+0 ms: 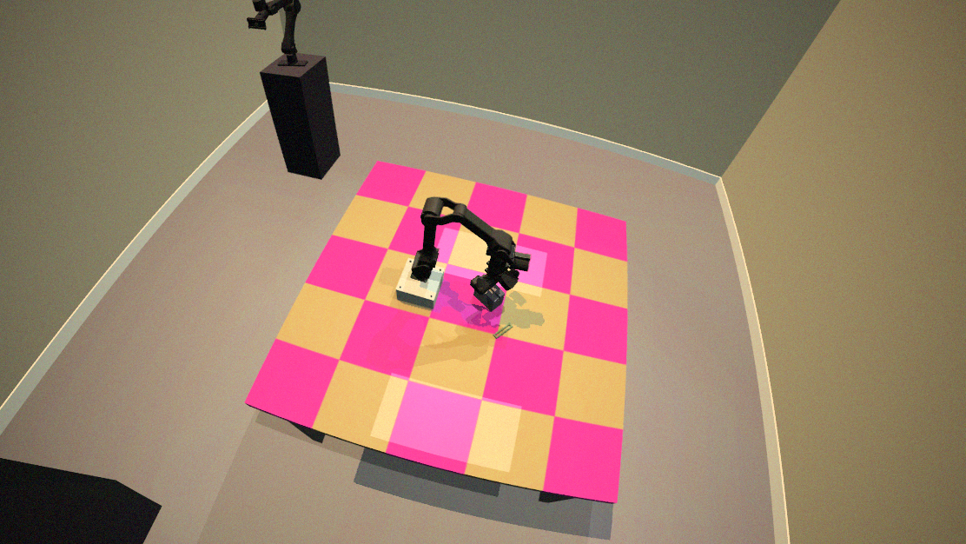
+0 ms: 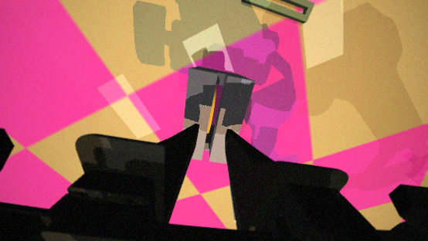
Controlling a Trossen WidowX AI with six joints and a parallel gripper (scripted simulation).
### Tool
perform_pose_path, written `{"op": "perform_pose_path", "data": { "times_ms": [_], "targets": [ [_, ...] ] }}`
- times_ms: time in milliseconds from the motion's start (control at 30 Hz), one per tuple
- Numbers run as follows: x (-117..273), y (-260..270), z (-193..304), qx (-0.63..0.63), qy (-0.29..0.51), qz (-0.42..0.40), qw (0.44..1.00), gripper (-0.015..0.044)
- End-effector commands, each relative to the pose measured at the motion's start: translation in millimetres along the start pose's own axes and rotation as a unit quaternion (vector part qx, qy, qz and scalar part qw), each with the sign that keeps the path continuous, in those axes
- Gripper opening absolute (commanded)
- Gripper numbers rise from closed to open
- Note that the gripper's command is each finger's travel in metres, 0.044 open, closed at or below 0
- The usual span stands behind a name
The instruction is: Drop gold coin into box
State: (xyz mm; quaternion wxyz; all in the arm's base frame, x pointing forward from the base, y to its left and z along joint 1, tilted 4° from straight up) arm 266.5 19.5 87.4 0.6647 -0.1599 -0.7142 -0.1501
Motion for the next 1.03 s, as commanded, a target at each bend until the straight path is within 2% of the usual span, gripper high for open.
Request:
{"op": "perform_pose_path", "data": {
  "times_ms": [0, 167, 533, 667, 1000],
  "targets": [
    [0, 0, 0, 0.0, 0.0, 0.0, 1.0, 0.0161],
    [0, 0, 0, 0.0, 0.0, 0.0, 1.0, 0.0161],
    [28, 0, 0, 0.0, 0.001, 0.001, 1.0, 0.044],
    [62, -2, 3, 0.001, 0.004, 0.002, 1.0, 0.044],
    [62, -2, 3, 0.001, 0.004, 0.002, 1.0, 0.044]
  ]
}}
Point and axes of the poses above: the point midway between the two fingers, 35 mm back from their tips, its own x axis back along the fingers, its own y axis across the jaws, z = x × y, the point moved 2 cm from there along x, back along the fingers, and after that the axes turned 7 degrees about x, right-handed, at the moved point
